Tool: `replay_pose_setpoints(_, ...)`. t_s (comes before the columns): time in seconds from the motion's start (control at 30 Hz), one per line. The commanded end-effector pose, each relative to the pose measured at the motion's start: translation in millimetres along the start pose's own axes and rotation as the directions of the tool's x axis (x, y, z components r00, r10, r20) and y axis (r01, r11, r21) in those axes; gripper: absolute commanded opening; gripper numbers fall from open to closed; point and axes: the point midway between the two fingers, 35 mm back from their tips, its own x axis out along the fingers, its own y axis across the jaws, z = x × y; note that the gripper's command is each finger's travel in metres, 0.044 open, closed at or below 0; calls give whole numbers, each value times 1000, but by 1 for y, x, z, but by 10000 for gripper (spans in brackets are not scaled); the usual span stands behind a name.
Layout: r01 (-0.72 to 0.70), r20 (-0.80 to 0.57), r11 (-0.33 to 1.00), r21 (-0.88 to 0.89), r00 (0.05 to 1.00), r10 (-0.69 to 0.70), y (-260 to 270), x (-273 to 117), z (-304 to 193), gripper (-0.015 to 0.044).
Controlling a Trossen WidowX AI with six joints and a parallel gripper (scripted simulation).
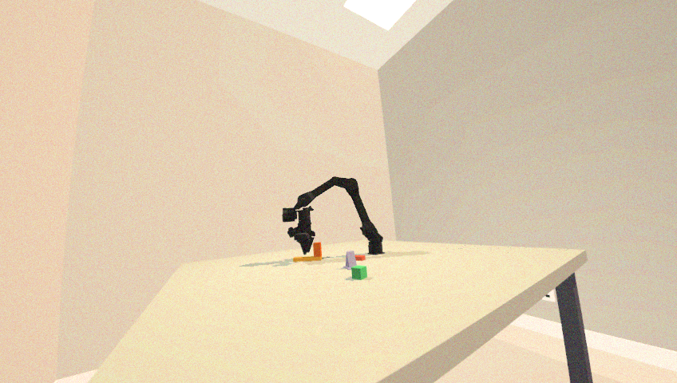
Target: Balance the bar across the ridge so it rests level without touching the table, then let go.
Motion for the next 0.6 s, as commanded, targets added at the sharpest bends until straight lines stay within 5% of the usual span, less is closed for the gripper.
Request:
replay_pose_setpoints(0.0, -5, 5, 1000, -5, 1000, 5, 1, 3, 1, 315)
replay_pose_setpoints(0.57, -5, 5, 1000, -5, 1000, 5, 1, 27, 1, 315)
